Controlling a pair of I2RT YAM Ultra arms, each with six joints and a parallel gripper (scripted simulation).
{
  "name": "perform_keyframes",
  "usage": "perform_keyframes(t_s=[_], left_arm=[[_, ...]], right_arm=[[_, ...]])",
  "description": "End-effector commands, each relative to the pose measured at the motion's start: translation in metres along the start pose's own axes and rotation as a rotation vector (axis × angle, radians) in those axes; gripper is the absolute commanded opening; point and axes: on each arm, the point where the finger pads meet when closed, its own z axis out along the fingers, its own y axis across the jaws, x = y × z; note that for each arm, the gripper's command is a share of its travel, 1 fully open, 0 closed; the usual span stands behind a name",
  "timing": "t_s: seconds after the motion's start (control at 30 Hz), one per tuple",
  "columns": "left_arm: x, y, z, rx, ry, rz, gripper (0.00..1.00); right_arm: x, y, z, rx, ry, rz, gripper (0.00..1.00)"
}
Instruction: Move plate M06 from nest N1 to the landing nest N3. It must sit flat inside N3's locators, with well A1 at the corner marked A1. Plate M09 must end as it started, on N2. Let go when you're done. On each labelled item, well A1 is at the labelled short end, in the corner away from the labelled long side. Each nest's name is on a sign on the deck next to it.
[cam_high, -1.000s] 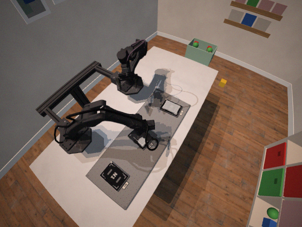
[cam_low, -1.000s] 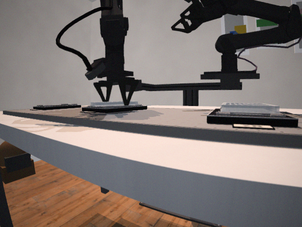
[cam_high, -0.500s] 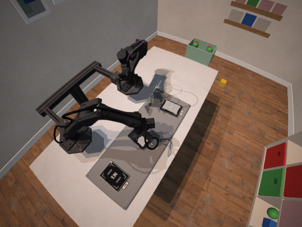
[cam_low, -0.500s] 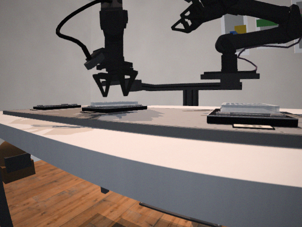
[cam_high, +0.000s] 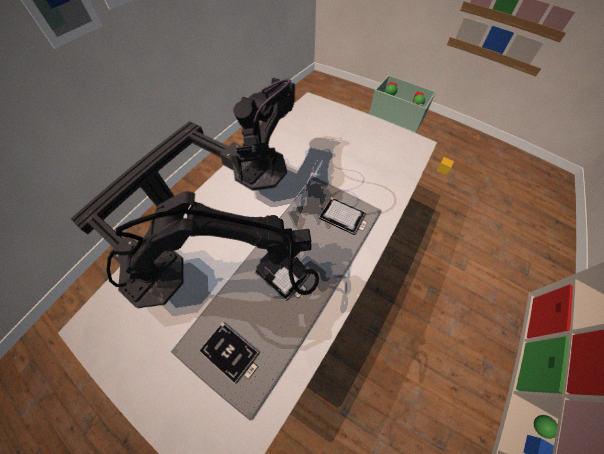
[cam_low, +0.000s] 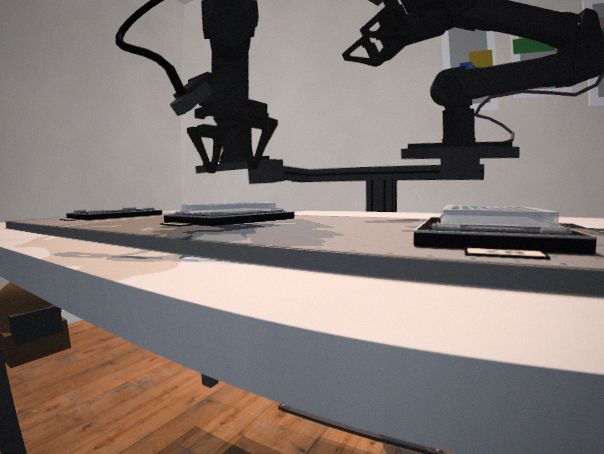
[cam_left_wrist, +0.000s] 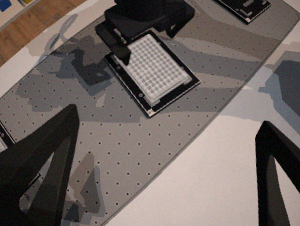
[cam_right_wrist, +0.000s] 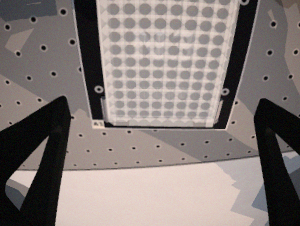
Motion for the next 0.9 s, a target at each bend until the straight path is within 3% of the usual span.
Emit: perform_keyframes(t_s=[0.0,0.3,0.87], left_arm=[[-0.011,0.004,-0.008,-0.003,-0.033,-0.020,1.00],[-0.011,0.004,-0.008,-0.003,-0.033,-0.020,1.00],[-0.011,0.004,-0.008,-0.003,-0.033,-0.020,1.00]], right_arm=[[-0.006,0.000,-0.008,-0.006,-0.014,0.001,1.00],[-0.027,0.022,-0.018,-0.108,-0.221,-0.169,1.00],[-0.019,0.014,-0.035,-0.239,-0.536,-0.526,1.00]])
